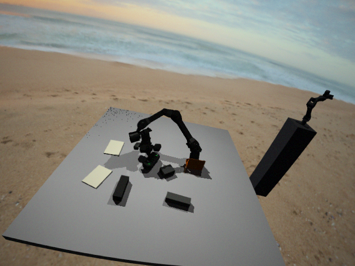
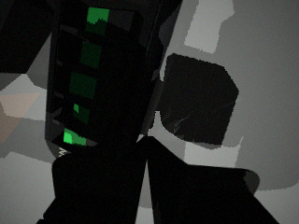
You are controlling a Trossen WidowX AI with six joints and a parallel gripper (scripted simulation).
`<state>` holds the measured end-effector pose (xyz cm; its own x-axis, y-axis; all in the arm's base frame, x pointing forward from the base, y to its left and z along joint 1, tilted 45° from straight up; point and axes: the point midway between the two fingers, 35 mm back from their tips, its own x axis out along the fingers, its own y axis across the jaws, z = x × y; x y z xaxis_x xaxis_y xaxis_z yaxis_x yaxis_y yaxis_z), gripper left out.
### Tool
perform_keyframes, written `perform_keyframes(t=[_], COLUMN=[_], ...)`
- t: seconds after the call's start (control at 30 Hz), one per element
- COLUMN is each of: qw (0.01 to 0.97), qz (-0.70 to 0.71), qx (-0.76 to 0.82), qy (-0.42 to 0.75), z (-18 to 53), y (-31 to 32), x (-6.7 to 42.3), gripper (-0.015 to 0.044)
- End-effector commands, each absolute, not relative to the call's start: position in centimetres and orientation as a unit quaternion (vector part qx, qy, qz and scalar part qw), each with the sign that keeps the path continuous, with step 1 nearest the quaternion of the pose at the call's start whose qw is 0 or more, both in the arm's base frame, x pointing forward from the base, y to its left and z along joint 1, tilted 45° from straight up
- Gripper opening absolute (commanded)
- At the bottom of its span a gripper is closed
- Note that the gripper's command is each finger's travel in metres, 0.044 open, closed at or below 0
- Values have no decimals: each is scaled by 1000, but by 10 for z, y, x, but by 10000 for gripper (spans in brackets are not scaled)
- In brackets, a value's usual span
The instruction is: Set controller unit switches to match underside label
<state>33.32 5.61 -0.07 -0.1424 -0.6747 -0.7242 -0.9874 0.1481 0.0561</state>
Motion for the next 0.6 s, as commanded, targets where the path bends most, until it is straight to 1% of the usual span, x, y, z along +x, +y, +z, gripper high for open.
perform_keyframes(t=[0.0, 0.57], qw=[279, 278], qz=[280, 280], qx=[-586, -586], qy=[708, 708], z=[-4, -7], y=[55, 53], x=[324, 303], gripper=[0, 0])
